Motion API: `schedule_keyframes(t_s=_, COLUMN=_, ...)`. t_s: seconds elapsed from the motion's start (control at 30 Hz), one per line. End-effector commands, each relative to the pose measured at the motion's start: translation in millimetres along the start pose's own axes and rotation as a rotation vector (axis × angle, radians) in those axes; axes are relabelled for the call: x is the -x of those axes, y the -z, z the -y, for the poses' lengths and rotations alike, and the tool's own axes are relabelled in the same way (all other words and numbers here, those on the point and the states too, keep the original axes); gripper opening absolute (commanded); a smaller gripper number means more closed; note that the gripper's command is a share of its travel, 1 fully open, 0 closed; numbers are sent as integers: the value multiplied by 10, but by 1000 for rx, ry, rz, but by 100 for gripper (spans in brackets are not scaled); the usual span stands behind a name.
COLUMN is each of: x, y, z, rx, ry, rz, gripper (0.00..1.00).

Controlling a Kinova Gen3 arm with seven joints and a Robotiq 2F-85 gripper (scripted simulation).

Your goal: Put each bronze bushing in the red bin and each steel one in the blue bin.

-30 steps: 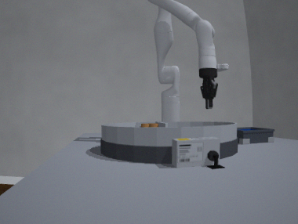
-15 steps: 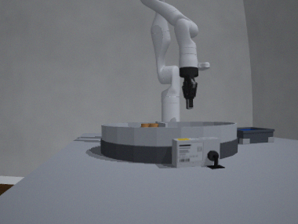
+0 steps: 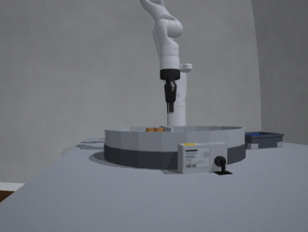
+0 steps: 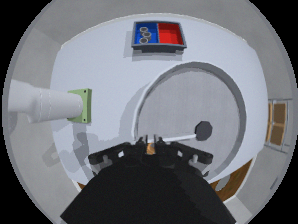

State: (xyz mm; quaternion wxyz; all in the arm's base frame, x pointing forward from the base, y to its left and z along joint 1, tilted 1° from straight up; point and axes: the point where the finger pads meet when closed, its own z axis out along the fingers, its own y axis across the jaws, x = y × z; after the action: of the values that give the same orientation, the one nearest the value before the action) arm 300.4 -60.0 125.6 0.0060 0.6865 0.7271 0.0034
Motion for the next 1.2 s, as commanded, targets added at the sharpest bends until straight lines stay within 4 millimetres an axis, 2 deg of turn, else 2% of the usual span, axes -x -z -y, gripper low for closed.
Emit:
schedule_keyframes(t_s=0.0, x=146, y=-4, z=-5, rx=3, ry=-43, rz=-4, gripper=14)
schedule_keyframes(t_s=0.17, x=740, y=-24, z=-5, rx=3, ry=-62, rz=-4, gripper=14)
schedule_keyframes(t_s=0.57, x=740, y=-24, z=-5, rx=3, ry=-62, rz=-4, gripper=14)
schedule_keyframes(t_s=0.73, x=740, y=-169, z=-6, rx=3, ry=-62, rz=-3, gripper=14)
schedule_keyframes(t_s=0.9, x=740, y=-169, z=-6, rx=3, ry=-62, rz=-3, gripper=14)
schedule_keyframes(t_s=1.07, x=742, y=-316, z=-6, rx=3, ry=-62, rz=-3, gripper=14)
schedule_keyframes(t_s=1.17, x=742, y=-316, z=-6, rx=3, ry=-62, rz=-3, gripper=14)
